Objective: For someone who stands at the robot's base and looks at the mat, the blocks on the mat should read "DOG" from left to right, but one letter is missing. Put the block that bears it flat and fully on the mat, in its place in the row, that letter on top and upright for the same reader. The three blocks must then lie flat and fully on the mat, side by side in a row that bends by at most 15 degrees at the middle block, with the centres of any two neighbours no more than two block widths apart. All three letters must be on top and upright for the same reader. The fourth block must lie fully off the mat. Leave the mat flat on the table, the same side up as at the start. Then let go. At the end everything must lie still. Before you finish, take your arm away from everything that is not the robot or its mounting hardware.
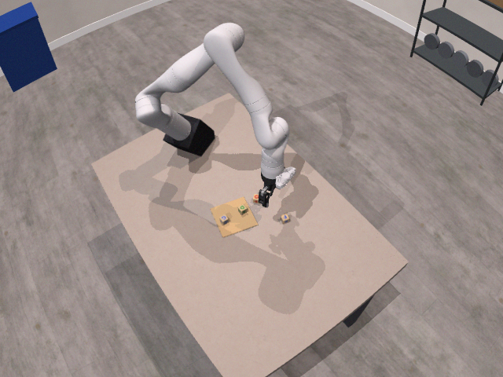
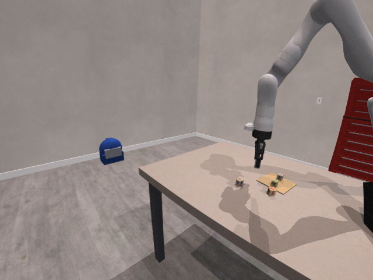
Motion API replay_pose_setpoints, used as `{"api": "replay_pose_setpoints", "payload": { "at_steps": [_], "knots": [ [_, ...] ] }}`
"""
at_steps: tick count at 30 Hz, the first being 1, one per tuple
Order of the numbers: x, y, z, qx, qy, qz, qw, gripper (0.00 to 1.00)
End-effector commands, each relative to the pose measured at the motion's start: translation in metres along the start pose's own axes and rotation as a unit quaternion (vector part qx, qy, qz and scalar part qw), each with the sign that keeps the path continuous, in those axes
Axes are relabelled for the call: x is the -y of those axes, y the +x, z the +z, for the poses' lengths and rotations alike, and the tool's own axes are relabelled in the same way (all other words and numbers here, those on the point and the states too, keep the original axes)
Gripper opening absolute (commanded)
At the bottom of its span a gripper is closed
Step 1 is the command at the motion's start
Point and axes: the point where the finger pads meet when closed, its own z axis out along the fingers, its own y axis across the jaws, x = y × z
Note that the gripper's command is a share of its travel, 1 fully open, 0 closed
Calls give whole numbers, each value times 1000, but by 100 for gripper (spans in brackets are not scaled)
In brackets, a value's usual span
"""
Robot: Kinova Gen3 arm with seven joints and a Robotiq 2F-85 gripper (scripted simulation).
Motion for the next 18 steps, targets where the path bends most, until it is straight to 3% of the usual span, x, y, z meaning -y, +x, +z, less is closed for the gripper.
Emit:
{"api": "replay_pose_setpoints", "payload": {
  "at_steps": [1, 5, 8, 10, 15, 18],
  "knots": [
    [0, 0, -1, -1, 0, 0, 1000, 100],
    [5, -13, 0, -1, 2, 0, 1000, 100],
    [14, -41, 1, -1, 3, 1, 1000, 100],
    [14, -41, 1, -1, 3, 1, 1000, 100],
    [26, -103, 1, -1, 2, 1, 1000, 100],
    [27, -128, 0, -1, 1, 0, 1000, 100]
  ]
}}
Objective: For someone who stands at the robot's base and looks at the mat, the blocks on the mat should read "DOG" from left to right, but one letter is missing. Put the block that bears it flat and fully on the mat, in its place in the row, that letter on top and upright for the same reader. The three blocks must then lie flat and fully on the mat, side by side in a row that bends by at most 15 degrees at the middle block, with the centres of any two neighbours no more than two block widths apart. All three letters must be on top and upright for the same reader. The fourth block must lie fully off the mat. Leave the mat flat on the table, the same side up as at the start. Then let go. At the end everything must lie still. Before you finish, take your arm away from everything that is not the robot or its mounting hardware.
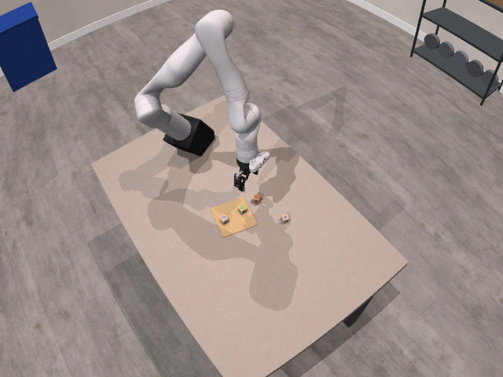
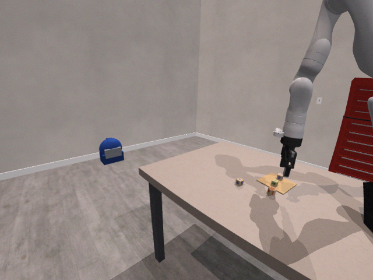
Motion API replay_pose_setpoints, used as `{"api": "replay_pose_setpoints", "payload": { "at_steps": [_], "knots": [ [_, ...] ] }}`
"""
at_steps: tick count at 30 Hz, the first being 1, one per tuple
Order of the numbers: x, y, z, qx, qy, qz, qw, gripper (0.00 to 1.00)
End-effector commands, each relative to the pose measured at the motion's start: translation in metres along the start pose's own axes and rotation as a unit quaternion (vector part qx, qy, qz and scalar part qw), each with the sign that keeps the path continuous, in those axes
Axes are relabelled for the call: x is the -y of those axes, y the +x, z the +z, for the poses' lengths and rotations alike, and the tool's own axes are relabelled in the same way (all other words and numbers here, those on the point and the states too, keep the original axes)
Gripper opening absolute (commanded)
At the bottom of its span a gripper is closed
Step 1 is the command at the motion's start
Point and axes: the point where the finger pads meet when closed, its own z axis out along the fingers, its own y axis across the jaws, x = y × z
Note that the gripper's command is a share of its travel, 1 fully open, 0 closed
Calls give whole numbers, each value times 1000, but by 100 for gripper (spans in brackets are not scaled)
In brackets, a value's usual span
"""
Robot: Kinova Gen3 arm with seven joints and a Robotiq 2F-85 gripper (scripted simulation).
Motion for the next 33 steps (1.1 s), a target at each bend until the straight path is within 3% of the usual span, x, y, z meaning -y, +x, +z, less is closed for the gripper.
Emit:
{"api": "replay_pose_setpoints", "payload": {
  "at_steps": [1, 33],
  "knots": [
    [5, -24, -7, 1, 1, -9, 1000, 100],
    [5, -28, -7, 1, 1, -9, 1000, 100]
  ]
}}
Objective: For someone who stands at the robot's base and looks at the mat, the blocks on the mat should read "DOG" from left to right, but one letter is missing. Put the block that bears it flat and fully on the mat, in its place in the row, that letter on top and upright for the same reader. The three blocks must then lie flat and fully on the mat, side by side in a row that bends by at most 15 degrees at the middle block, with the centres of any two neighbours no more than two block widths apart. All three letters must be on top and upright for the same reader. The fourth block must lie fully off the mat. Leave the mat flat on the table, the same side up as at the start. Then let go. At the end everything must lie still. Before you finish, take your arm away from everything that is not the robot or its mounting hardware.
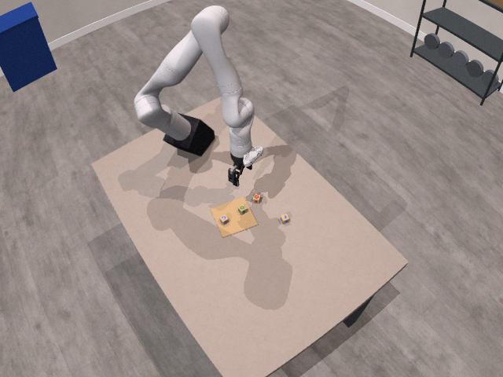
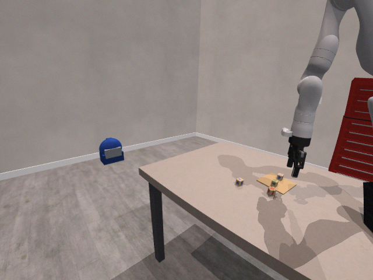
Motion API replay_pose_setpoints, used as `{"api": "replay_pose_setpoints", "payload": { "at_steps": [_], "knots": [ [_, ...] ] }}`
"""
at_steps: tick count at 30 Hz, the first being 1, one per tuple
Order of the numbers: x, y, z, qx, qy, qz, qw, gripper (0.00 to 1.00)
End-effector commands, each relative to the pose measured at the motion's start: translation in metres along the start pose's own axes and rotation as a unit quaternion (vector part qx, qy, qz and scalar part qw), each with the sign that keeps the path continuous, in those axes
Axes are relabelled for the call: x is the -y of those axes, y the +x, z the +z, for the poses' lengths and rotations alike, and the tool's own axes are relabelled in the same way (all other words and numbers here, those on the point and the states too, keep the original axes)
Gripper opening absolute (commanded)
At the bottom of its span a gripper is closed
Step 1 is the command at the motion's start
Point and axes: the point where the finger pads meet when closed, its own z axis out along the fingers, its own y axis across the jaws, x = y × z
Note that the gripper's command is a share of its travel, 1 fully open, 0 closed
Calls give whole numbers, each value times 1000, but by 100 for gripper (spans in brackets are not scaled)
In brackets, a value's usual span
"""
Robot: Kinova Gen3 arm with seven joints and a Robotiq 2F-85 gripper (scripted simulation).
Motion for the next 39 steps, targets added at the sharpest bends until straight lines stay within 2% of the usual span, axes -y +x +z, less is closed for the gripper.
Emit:
{"api": "replay_pose_setpoints", "payload": {
  "at_steps": [1, 22, 23, 25, 27, 29, 31, 39],
  "knots": [
    [0, 0, 0, -1, 0, 0, 1000, 100],
    [-1, 0, 0, -1, 0, 0, 1000, 100],
    [-6, -1, -1, -1, 0, 0, 1000, 100],
    [-29, -5, -2, -1, 0, 0, 1000, 100],
    [-29, -5, -2, -1, 0, 0, 1000, 100],
    [-57, -14, -3, -1, 0, 0, 1000, 100],
    [-71, -20, -4, -1, 0, 0, 1000, 100],
    [-71, -20, -4, -1, 0, 0, 1000, 100]
  ]
}}
